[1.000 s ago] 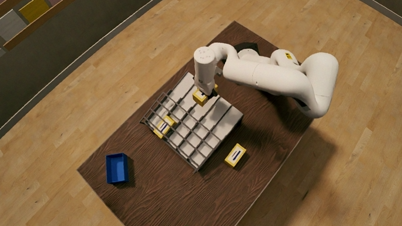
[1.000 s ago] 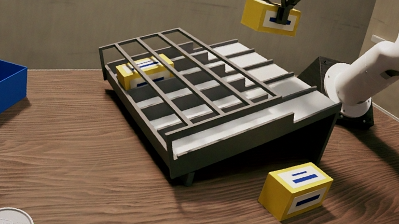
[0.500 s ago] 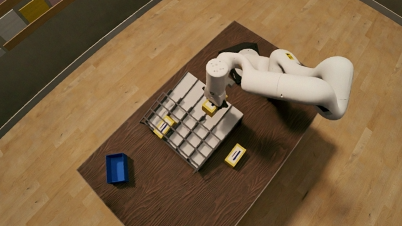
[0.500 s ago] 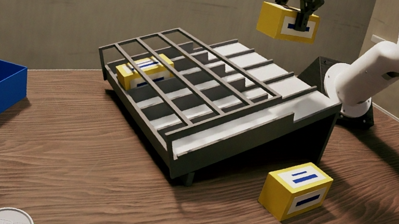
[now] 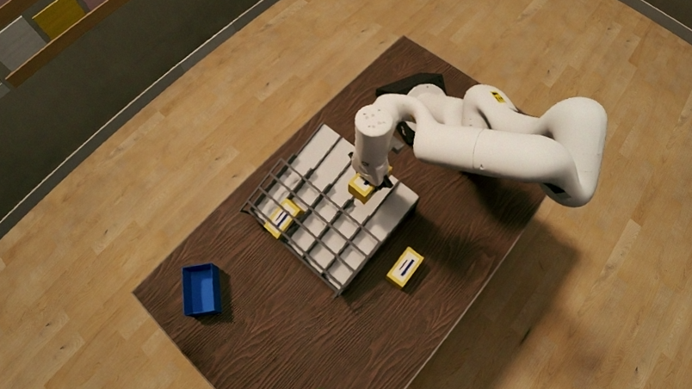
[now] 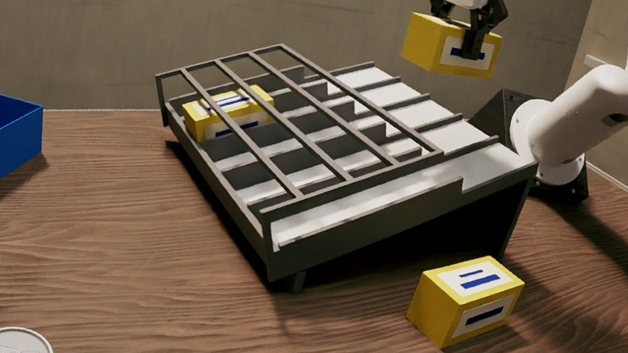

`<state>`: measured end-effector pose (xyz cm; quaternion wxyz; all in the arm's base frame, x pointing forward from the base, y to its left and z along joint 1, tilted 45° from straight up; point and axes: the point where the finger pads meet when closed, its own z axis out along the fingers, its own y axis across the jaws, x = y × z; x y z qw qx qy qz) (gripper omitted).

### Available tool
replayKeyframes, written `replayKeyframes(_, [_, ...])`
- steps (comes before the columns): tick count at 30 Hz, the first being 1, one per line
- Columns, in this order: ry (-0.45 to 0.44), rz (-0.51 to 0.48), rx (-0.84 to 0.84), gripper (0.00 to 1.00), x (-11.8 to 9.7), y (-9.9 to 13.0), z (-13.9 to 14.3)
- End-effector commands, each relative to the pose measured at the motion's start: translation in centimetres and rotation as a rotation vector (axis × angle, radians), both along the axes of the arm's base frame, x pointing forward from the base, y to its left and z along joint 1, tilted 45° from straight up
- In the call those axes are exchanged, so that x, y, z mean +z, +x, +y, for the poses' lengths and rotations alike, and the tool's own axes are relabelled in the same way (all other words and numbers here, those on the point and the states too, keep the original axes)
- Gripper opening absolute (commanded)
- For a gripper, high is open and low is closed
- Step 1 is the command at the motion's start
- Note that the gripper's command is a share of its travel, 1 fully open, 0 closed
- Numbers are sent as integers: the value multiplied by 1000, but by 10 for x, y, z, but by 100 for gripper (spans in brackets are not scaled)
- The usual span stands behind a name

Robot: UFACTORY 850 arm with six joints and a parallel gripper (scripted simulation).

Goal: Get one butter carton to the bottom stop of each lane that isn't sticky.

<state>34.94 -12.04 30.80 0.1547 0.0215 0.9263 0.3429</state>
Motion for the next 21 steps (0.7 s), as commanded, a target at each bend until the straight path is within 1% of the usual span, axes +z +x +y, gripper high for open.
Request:
replayKeyframes(1, [-1, -1, 0, 0, 0, 0, 0])
replayKeyframes(2, [-1, -1, 0, 0, -21, 9, 19])
replayKeyframes(18, [-1, -1, 0, 0, -21, 9, 19])
replayKeyframes(19, [-5, 69, 57, 0, -28, 12, 25])
replayKeyframes(21, [-5, 69, 57, 0, -28, 12, 25])
